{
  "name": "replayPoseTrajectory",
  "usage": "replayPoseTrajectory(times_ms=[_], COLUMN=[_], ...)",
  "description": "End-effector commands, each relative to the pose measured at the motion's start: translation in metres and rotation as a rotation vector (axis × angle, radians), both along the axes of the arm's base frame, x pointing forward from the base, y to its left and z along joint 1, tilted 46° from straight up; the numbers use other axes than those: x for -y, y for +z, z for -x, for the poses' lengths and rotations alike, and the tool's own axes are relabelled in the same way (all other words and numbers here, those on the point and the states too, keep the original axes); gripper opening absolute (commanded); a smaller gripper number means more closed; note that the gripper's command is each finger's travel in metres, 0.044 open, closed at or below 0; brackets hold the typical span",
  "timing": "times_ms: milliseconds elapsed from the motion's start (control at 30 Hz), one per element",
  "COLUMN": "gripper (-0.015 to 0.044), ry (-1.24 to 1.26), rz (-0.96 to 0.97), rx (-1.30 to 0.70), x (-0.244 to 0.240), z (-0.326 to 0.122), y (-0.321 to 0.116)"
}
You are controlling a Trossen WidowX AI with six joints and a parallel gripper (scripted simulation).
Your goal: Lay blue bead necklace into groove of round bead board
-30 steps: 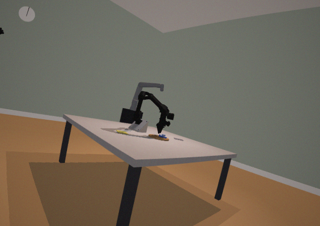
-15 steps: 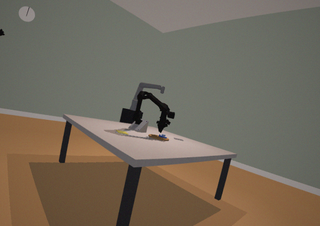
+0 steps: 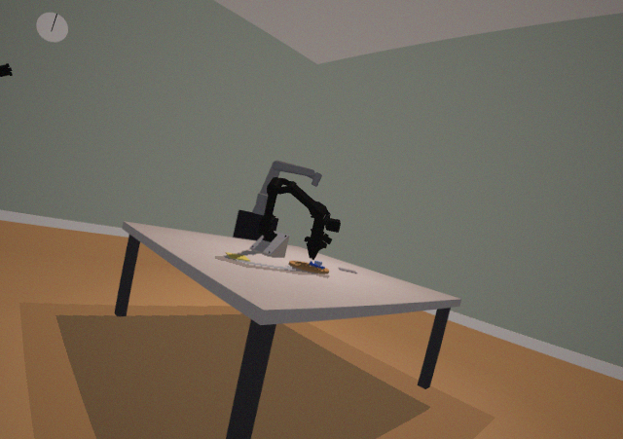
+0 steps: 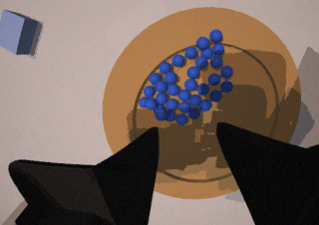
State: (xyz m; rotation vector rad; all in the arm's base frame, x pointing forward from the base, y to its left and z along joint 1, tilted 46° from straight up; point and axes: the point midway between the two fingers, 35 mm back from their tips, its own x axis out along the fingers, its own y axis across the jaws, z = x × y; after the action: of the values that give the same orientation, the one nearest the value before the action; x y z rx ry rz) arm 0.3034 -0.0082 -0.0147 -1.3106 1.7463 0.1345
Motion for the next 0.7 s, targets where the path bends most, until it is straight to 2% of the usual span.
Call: replayPoseTrajectory(times_ms=[0,667], gripper=[0.02,0.0193], ry=[0.001,0.0], rz=[0.003,0.003], rx=[-0.005,-0.005], x=[0.005,0.02], z=[0.001,0.001], y=[-0.004,-0.017])
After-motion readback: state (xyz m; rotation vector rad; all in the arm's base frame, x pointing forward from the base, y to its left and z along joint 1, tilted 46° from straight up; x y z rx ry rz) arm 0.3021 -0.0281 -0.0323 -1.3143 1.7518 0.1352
